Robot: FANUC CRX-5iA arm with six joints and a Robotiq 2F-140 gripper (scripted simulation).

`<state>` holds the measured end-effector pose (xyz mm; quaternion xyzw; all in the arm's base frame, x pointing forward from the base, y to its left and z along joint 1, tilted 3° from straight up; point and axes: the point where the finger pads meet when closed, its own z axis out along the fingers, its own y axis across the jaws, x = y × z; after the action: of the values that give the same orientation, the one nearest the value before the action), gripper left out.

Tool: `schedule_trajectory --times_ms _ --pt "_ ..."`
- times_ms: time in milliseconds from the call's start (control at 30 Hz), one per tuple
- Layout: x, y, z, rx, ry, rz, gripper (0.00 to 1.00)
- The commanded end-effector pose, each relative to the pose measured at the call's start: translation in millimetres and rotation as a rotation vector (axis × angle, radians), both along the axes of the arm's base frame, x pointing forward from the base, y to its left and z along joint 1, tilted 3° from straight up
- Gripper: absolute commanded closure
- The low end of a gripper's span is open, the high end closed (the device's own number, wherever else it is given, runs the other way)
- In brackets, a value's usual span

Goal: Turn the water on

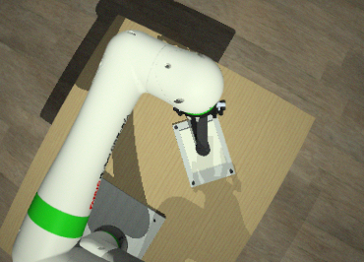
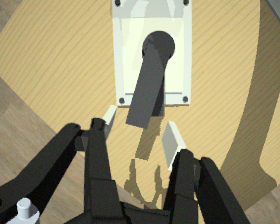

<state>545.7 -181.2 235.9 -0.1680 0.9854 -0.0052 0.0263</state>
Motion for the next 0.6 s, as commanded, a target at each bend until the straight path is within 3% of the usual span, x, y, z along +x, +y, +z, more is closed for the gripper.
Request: schedule_trajectory --times_ms 0,567 --pt "0 0 -4 0.000 -0.001 0.000 0.57" --pt "2 0 -26 0.000 -0.001 0.000 0.57"
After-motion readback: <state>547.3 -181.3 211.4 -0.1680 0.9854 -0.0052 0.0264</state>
